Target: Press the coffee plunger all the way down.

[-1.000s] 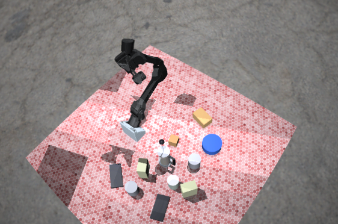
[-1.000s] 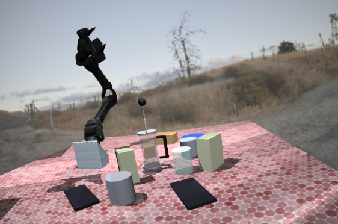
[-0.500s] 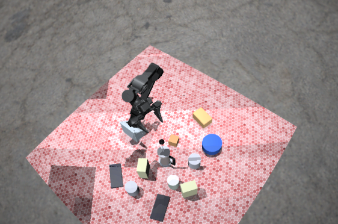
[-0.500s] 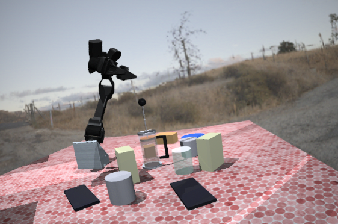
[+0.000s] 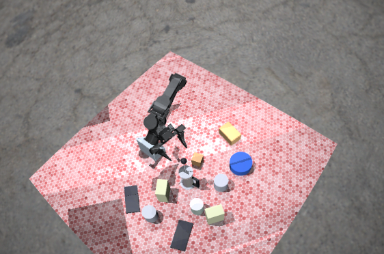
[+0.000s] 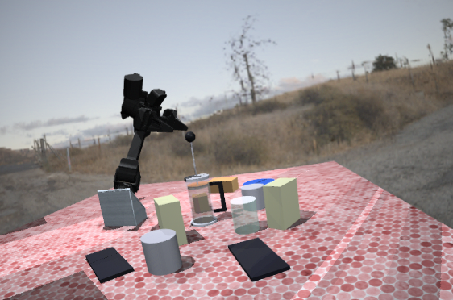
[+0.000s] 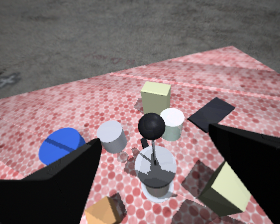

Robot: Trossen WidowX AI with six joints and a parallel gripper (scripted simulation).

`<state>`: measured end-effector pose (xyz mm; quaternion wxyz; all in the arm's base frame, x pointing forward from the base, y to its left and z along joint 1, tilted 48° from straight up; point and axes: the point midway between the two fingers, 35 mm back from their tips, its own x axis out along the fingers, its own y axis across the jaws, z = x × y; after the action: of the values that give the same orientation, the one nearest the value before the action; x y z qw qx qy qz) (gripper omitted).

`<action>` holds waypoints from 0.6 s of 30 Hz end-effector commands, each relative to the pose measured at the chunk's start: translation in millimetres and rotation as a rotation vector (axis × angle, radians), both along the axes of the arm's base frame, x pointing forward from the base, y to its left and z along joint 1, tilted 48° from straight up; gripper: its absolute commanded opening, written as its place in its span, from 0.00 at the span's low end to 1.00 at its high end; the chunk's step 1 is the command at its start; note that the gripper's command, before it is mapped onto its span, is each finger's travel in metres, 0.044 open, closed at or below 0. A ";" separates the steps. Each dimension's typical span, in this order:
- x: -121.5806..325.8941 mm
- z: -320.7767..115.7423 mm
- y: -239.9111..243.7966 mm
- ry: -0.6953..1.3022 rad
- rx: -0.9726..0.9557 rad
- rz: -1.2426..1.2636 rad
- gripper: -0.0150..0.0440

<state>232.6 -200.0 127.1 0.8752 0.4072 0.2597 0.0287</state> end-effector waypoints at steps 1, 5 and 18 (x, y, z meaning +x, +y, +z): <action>0.4 -2.7 2.9 0.003 -0.002 -0.004 1.00; 5.0 -5.5 3.9 0.005 -0.003 -0.003 1.00; 23.1 -14.7 9.1 0.005 -0.004 -0.004 1.00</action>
<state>252.9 -193.9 117.2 0.8784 0.4009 0.2587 0.0275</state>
